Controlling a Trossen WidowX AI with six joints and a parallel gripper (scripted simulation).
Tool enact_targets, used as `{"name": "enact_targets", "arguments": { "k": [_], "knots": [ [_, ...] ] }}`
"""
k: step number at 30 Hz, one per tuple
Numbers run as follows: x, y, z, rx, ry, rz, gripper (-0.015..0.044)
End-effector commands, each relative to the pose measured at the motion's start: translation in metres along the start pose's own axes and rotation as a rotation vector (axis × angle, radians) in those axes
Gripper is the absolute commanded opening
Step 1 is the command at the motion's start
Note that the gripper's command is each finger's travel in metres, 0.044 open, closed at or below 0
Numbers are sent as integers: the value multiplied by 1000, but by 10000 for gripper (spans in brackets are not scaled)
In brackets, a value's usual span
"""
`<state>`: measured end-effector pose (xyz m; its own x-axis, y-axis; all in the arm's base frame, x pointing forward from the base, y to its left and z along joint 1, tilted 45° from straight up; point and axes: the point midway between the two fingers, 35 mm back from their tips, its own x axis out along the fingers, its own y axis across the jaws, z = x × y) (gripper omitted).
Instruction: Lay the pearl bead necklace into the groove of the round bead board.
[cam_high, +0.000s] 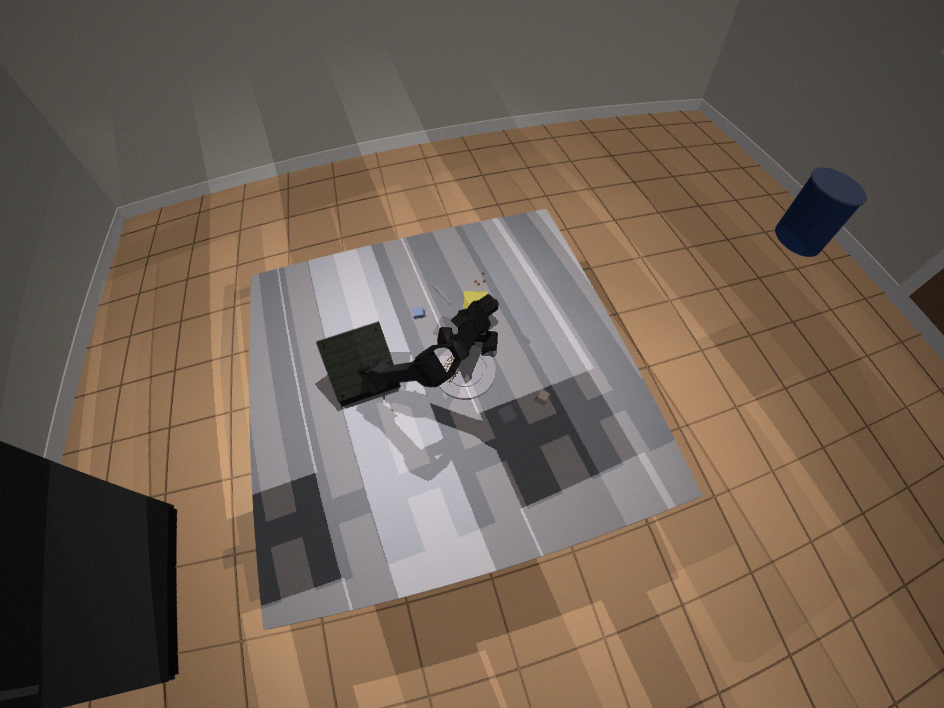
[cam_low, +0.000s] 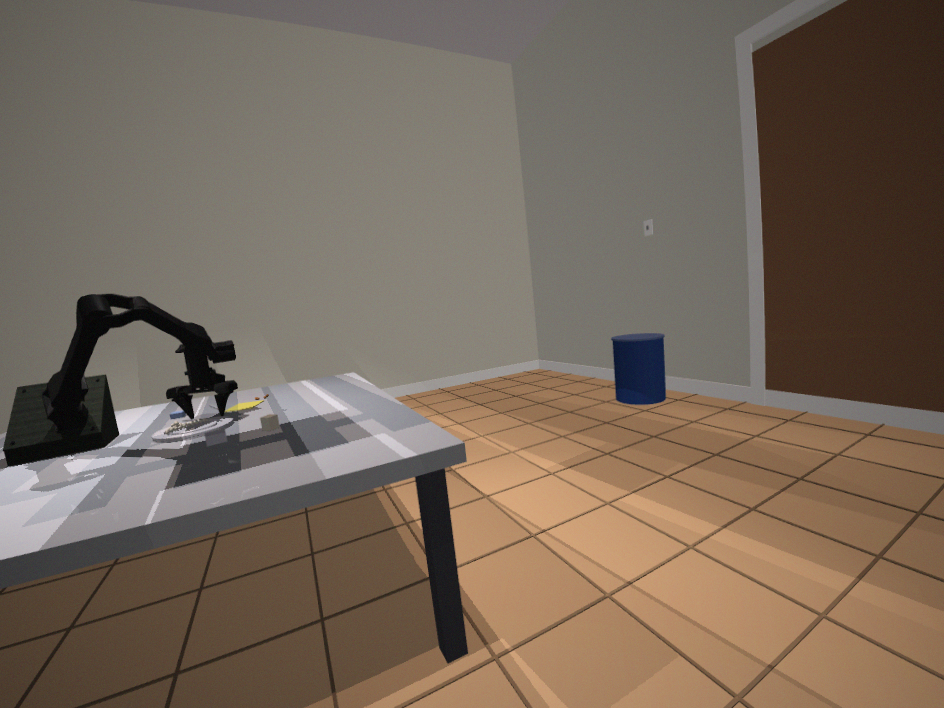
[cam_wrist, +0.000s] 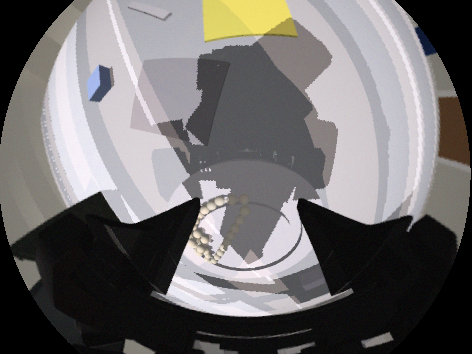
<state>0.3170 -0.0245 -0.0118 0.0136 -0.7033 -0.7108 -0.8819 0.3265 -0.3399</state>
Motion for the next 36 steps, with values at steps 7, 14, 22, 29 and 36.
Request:
{"name": "enact_targets", "arguments": {
  "k": [7,14,22,29,36],
  "knots": [
    [-6,0,-3,59,-1,-2,387],
    [-33,9,-21,408,-1,-1,204],
    [-26,9,-21,408,-1,-1,120],
    [-23,8,-20,407,-1,-2,120],
    [-12,8,-20,407,-1,-2,120]
  ]
}}
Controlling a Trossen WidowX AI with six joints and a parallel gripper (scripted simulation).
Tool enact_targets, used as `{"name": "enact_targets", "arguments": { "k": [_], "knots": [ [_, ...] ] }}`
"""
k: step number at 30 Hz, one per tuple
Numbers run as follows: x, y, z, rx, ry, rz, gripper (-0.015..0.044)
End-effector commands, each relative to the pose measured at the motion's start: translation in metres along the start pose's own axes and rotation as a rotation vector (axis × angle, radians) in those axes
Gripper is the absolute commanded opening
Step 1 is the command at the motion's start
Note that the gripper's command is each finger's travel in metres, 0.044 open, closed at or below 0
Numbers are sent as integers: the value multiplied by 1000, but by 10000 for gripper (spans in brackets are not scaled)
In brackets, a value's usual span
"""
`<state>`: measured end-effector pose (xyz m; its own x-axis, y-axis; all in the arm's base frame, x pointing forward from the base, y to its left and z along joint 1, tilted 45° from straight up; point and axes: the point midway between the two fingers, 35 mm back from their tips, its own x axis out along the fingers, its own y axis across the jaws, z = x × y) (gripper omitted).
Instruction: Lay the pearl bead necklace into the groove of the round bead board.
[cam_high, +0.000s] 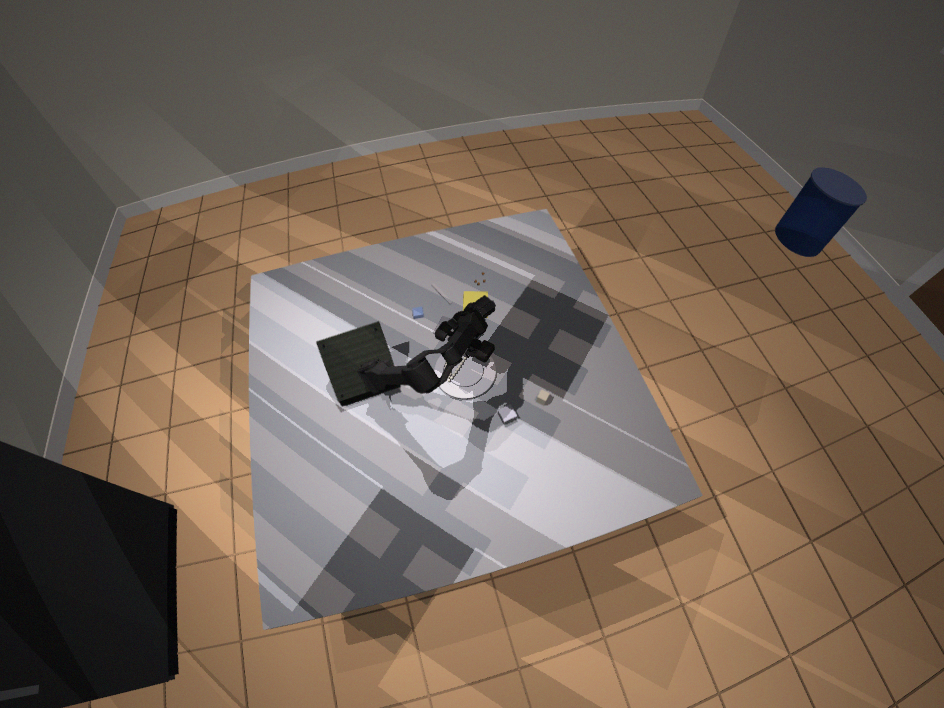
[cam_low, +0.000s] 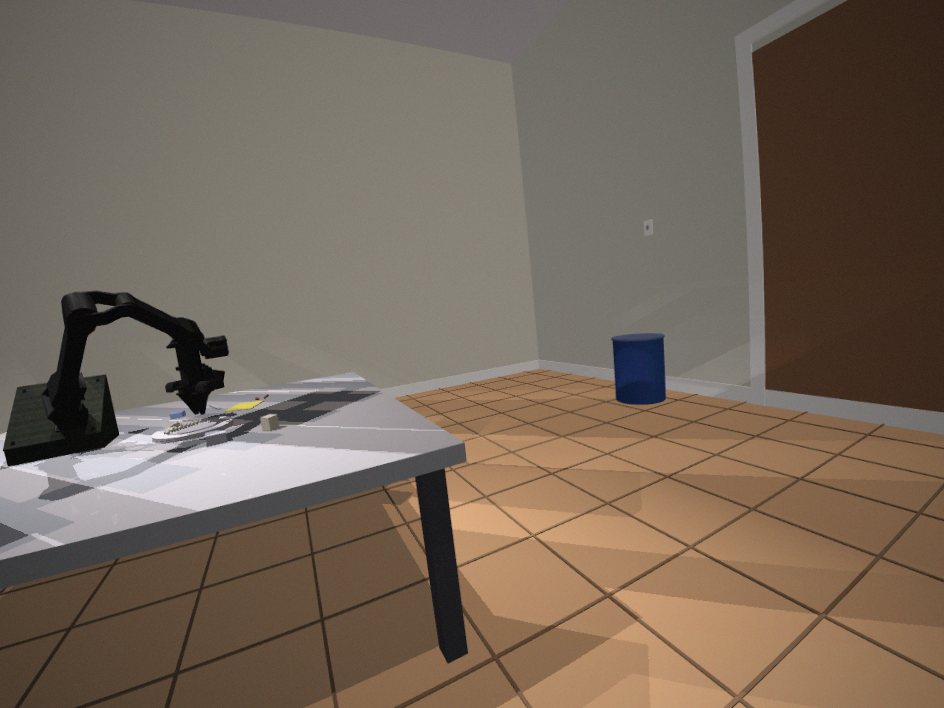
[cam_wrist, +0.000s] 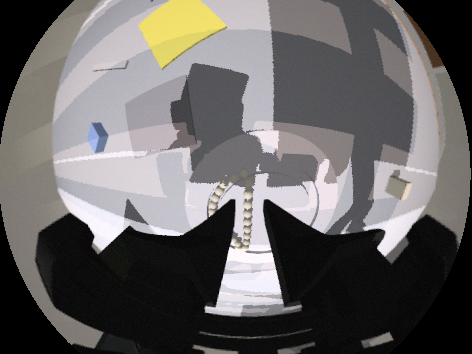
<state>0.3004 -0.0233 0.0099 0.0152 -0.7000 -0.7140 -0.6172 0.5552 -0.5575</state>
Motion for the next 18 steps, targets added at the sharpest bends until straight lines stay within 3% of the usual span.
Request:
{"name": "enact_targets", "arguments": {
  "k": [1,14,18],
  "knots": [
    [6,0,0,-8,3,-4,120],
    [24,0,-1,-7,4,-5,120],
    [21,0,-2,1,2,1,15]
  ]
}}
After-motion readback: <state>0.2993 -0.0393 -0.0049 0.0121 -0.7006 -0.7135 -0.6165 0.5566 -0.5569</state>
